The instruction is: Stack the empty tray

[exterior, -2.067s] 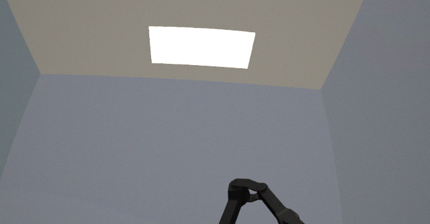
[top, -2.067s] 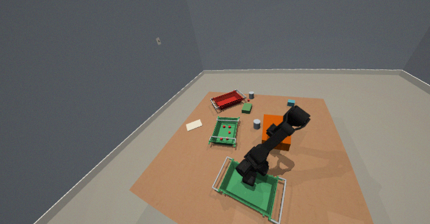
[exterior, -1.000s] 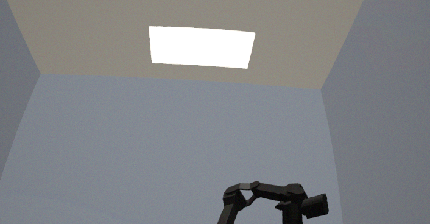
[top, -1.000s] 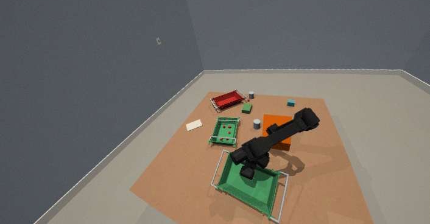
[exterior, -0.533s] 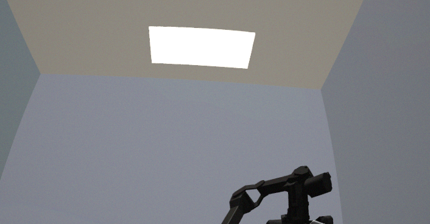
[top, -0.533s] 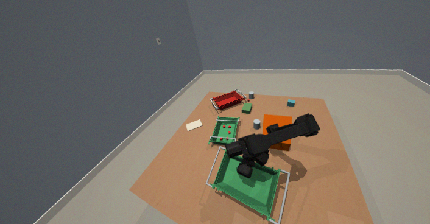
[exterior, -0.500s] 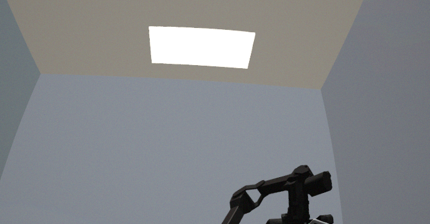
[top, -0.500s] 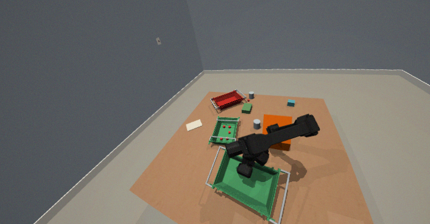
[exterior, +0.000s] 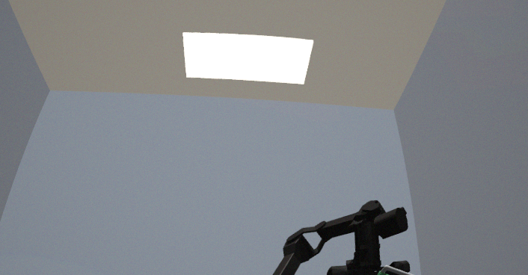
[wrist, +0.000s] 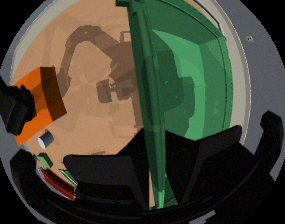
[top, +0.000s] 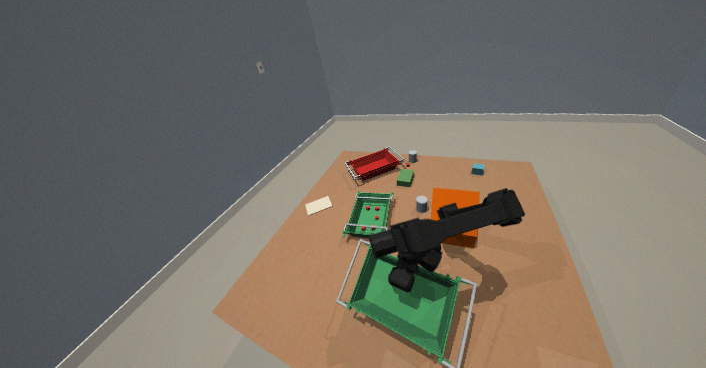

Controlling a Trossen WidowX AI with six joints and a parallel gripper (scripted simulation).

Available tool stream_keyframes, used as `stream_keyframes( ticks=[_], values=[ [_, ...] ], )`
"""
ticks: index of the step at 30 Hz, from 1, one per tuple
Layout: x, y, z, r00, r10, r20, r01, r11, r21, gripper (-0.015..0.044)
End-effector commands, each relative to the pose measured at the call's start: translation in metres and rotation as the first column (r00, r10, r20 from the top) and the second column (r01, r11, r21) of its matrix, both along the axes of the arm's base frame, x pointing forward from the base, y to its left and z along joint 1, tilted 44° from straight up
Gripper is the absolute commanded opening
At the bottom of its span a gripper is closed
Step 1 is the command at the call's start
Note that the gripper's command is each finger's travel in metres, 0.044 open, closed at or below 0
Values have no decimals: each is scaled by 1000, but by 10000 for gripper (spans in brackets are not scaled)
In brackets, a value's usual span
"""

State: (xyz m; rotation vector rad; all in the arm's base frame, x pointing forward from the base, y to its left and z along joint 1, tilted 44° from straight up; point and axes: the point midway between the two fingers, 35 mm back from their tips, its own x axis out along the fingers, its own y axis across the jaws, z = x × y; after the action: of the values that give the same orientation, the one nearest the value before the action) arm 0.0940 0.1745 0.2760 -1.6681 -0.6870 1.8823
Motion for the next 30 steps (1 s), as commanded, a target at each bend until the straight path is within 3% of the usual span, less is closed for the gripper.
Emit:
stream_keyframes(
  ticks=[1,12,30],
  values=[
    [0,1,4,1000,6,5,-7,1000,17,0],
    [2,1,3,1000,-1,0,1,1000,13,0],
    [70,-3,-23,971,-195,-136,186,979,-80,0]
  ],
)
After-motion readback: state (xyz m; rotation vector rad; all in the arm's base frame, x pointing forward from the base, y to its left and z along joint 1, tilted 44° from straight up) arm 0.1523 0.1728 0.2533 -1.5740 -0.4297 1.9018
